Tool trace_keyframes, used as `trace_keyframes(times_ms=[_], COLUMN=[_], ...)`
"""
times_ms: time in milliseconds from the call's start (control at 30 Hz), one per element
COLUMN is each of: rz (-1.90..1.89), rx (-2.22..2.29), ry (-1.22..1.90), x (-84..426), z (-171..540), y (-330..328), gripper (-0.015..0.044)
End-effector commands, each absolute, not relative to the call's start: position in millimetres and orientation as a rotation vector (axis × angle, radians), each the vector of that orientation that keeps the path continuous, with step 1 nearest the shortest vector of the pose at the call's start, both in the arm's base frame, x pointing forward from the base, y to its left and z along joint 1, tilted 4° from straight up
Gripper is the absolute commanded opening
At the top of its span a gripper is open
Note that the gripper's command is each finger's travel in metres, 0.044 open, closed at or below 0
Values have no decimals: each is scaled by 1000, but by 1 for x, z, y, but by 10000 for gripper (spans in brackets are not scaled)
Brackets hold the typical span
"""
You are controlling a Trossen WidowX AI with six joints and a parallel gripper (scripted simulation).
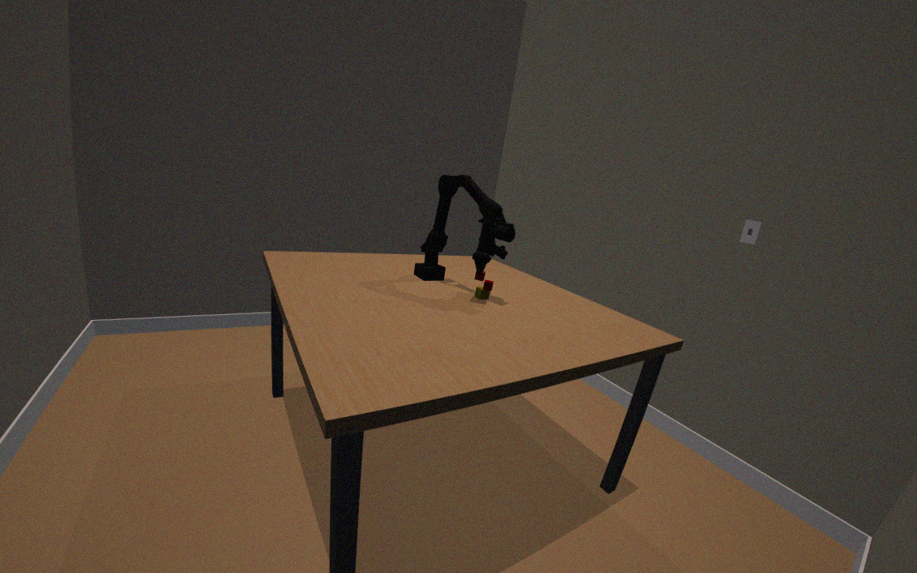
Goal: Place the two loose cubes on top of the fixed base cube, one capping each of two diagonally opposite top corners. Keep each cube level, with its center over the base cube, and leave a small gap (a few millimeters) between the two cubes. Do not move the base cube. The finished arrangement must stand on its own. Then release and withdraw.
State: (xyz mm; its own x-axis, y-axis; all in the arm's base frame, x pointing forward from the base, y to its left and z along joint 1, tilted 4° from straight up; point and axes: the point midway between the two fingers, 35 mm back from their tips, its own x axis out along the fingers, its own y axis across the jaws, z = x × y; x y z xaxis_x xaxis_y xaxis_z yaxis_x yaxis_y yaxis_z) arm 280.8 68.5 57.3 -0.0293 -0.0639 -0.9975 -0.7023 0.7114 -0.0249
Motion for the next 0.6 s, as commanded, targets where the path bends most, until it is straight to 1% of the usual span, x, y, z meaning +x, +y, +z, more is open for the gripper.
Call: trace_keyframes(times_ms=[0, 333, 567], rz=[569, 551, 549], rx=[-640, -586, -583], ry=[1534, 1531, 1531], x=[281, 282, 282], z=[51, 31, 30], y=[68, 66, 66], gripper=[105, 105, 105])
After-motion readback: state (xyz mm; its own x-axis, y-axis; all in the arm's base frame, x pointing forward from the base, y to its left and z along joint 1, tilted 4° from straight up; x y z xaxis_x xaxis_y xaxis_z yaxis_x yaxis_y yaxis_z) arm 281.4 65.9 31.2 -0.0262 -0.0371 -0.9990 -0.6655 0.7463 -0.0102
